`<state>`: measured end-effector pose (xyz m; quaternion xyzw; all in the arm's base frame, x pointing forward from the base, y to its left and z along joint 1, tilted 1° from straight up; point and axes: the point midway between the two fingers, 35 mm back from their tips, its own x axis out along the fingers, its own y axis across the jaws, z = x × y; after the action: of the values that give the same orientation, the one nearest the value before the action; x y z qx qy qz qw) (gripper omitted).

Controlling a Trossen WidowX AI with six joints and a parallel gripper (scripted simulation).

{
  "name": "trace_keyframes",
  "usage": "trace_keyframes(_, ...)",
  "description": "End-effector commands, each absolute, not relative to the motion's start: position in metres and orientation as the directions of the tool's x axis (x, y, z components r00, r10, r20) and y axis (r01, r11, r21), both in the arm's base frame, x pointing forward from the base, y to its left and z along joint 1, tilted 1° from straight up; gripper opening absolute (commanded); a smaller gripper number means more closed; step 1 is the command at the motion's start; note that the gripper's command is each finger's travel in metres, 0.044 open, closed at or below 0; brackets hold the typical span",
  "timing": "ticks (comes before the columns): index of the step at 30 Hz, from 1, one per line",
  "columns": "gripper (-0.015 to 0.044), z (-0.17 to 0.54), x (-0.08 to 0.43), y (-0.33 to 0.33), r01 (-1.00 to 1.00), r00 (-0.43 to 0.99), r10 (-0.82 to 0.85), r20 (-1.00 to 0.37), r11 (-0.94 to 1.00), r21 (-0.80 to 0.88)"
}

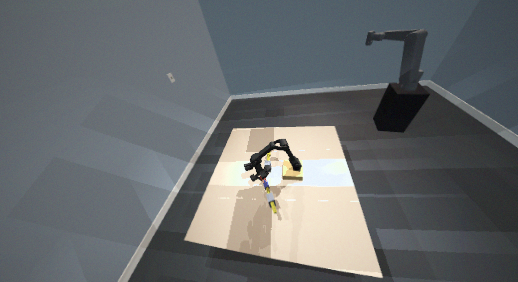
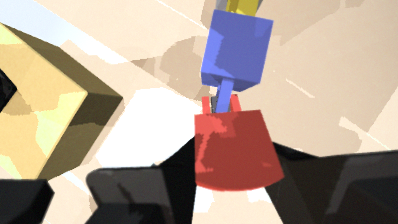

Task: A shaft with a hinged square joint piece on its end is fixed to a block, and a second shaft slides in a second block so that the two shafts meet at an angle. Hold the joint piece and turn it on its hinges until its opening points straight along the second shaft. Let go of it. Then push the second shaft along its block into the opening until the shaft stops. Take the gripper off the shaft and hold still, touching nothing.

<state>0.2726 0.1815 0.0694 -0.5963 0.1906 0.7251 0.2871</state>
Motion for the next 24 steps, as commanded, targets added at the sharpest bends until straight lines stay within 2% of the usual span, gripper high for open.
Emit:
trace_keyframes(1,0.0,0.0688,0.2724,0.1807,-0.658,-0.131,0.201,-0.971,-0.75,-0.066)
trace_keyframes(24,0.0,0.0685,0.2722,0.1807,-0.659,-0.133,0.204,-0.97,-0.749,-0.067)
